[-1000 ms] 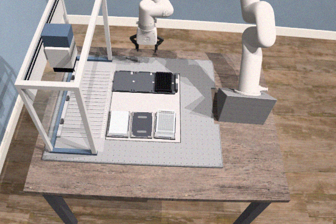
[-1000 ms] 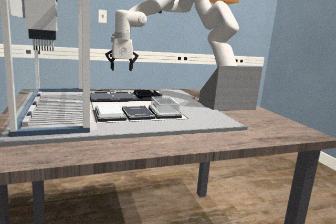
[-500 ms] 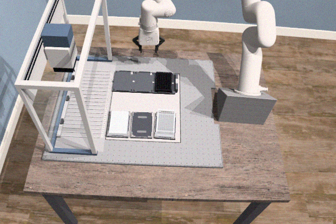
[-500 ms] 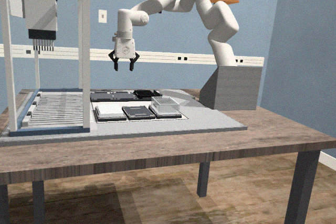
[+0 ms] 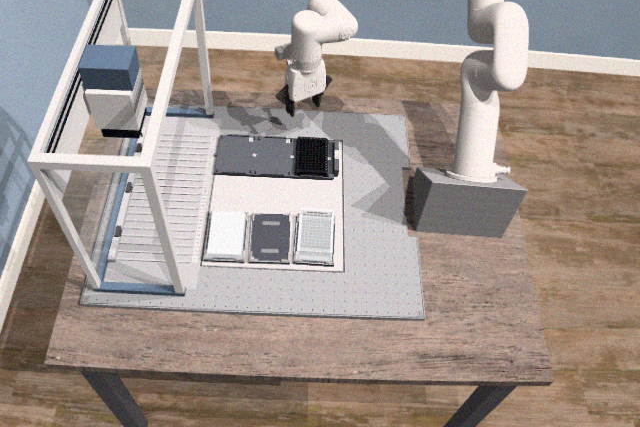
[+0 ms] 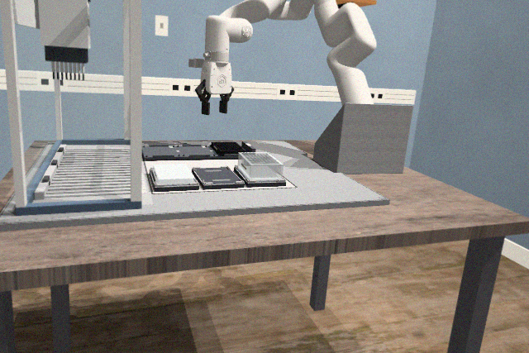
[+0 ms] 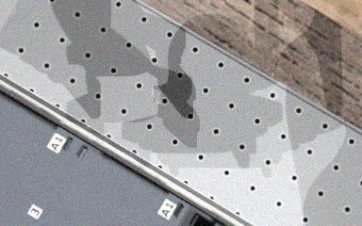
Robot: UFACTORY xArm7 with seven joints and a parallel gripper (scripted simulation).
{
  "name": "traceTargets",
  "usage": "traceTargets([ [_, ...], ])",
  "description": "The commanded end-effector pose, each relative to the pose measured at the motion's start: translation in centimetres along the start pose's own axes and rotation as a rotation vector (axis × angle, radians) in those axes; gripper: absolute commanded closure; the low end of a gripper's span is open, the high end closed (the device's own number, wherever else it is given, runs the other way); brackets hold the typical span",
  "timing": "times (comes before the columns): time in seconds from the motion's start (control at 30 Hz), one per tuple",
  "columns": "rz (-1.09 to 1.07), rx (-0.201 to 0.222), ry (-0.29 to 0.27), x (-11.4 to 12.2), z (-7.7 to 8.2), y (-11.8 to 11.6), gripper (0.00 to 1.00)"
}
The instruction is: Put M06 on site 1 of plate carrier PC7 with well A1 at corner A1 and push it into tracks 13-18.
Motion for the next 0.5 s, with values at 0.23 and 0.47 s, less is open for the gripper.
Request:
traceTargets([
  [0.23, 0.334, -0.008, 0.003, 4.7, 0.2, 1.3, 0.18],
  [0.47, 0.534, -0.007, 0.003, 7.6, 0.2, 2.1, 0.18],
])
Point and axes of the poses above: the point where the finger pads meet when closed, its own z axis back along the fingers, its own y axis across the jaws, x = y × z, the point moved 5 cm from there along z, back along the fingers, and after that the axes turned 11 degrees about z, right-handed, at the moved point
